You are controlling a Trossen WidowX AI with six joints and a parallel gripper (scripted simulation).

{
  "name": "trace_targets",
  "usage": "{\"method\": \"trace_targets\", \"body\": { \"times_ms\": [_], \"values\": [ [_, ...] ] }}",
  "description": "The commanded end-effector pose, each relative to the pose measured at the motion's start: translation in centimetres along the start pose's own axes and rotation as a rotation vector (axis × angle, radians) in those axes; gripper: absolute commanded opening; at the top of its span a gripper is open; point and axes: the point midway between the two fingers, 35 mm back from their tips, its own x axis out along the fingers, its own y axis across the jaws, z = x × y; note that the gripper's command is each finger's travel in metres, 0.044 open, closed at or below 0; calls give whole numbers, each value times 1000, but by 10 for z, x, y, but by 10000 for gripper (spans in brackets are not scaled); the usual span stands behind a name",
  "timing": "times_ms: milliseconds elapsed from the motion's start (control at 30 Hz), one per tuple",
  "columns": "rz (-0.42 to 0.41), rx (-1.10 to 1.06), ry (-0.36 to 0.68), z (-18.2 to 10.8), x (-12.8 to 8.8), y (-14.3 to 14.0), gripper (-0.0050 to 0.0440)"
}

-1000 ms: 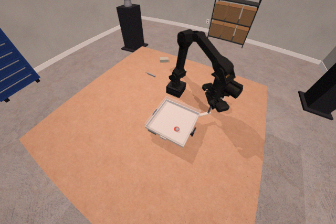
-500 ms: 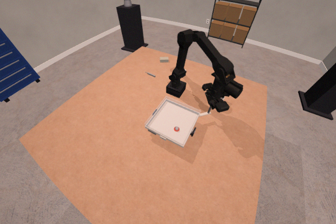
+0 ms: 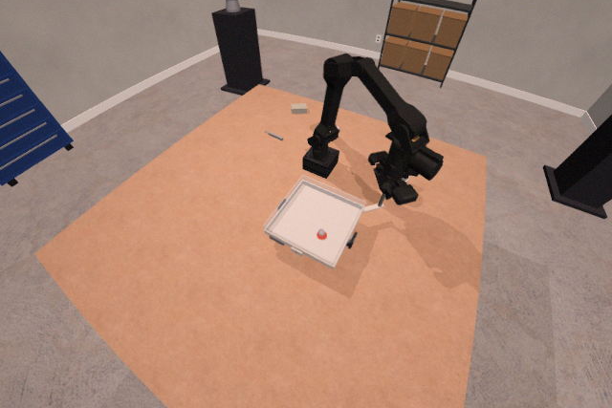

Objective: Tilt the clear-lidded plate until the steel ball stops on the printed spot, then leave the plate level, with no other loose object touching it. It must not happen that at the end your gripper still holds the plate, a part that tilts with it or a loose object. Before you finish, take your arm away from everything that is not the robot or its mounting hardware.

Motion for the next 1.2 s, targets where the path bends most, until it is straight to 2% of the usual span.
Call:
{"method": "trace_targets", "body": {
  "times_ms": [0, 1167],
  "values": [
    [2, -2, 2, -1, 1, 1, 150],
    [6, -2, 3, -1, 1, 0, 150]
  ]
}}
